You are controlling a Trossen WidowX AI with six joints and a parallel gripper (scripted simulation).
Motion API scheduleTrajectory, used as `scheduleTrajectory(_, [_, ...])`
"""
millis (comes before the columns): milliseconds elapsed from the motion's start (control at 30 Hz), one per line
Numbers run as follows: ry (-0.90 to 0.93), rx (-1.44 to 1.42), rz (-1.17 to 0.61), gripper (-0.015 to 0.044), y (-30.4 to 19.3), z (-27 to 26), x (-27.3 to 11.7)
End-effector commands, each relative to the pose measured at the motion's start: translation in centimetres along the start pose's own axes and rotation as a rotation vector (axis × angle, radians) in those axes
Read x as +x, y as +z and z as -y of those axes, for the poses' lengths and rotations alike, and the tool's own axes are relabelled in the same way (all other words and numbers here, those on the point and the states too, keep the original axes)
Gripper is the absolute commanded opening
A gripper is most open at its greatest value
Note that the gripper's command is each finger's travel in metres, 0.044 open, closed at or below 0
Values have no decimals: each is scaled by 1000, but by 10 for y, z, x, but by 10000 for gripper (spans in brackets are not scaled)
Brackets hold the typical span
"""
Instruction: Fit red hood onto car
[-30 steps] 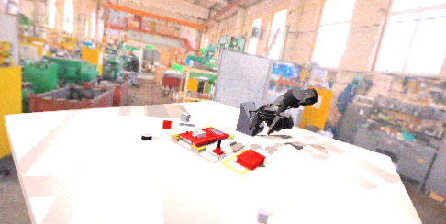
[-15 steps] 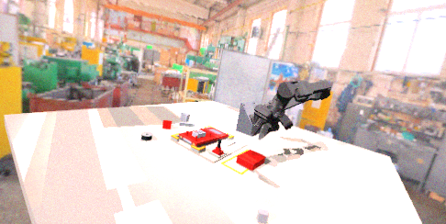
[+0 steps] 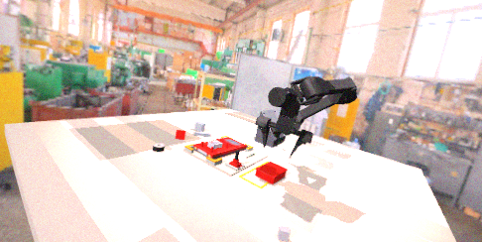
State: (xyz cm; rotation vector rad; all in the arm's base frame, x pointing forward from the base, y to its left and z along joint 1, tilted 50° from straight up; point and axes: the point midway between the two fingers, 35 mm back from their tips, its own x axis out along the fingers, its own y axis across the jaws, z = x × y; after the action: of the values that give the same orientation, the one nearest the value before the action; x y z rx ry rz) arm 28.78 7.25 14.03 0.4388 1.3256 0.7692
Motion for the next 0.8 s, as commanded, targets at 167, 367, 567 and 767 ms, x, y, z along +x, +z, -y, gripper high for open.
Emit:
scheduleTrajectory(167, [71,294,-58,440,11,3,1])
scheduleTrajectory(367, [71,294,-58,440,11,3,2])
scheduleTrajectory(567, [70,294,-58,440,11,3,7])
scheduleTrajectory(767, [70,293,-58,440,11,3,13])
